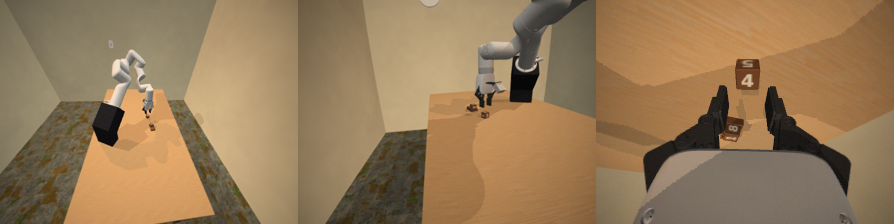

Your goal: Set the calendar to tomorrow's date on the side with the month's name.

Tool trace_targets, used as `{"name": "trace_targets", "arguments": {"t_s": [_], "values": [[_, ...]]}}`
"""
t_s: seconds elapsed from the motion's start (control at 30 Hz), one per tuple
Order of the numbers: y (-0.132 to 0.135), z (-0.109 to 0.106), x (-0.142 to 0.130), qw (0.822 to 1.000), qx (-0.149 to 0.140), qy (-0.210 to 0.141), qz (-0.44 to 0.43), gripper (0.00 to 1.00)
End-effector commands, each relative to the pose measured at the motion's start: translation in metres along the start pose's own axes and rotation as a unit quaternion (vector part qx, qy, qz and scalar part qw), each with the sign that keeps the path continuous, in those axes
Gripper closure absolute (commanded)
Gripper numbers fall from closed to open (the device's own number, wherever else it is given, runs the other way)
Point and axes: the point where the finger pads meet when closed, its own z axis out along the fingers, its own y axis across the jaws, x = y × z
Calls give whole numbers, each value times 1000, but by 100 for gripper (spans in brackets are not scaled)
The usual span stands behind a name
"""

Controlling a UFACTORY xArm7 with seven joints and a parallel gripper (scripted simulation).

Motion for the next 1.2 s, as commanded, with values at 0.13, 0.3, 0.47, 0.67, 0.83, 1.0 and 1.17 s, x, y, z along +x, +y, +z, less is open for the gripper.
{"name": "trace_targets", "arguments": {"t_s": [0.13, 0.3, 0.47, 0.67, 0.83, 1.0, 1.17], "values": [[0, 13, -1, 1000, -1, -1, 1, 51], [0, 17, -1, 1000, -1, -1, 1, 51], [0, 21, -1, 1000, -1, -1, 1, 51], [0, 24, -1, 1000, -1, -1, 1, 51], [0, 25, -1, 1000, -1, -1, 1, 51], [0, 25, -1, 1000, -1, -1, 1, 51], [0, 25, -1, 1000, -1, -1, 1, 51]]}}
